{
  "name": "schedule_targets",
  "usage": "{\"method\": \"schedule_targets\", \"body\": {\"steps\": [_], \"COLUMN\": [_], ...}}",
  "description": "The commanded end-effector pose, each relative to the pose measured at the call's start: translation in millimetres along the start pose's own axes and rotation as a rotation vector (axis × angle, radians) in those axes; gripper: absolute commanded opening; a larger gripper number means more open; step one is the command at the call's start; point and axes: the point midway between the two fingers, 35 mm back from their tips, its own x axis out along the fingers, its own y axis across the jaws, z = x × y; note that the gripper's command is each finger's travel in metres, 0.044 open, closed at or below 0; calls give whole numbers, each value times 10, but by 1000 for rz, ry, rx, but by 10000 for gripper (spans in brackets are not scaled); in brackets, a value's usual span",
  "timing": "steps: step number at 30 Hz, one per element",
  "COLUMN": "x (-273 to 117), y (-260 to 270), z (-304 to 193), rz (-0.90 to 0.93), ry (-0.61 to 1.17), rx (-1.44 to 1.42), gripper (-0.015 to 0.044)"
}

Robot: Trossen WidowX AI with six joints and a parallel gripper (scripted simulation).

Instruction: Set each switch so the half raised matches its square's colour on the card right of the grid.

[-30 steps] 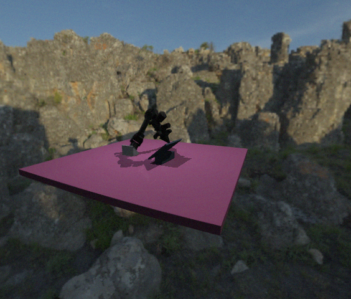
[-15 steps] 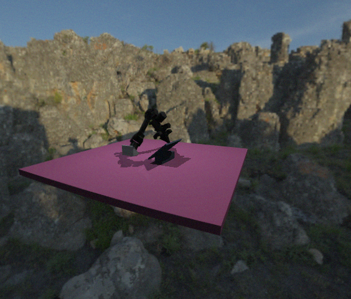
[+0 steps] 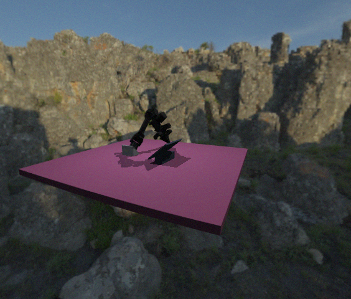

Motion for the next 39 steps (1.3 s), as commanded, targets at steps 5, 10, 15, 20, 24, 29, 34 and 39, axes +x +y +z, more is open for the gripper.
{"method": "schedule_targets", "body": {"steps": [5,10,15,20,24,29,34,39], "x": [13,20,26,-289,-618,-618,-630,-633], "y": [-6,-6,-6,-39,-14,-14,-289,-354], "z": [5,5,5,24,25,25,-284,-377], "rz": [-4,-4,-4,-11,-6,-6,-9,-8], "ry": [-2,-2,-2,18,27,27,28,28], "rx": [1,1,1,-1,3,3,2,2], "gripper": [0,0,0,0,0,0,0,0]}}
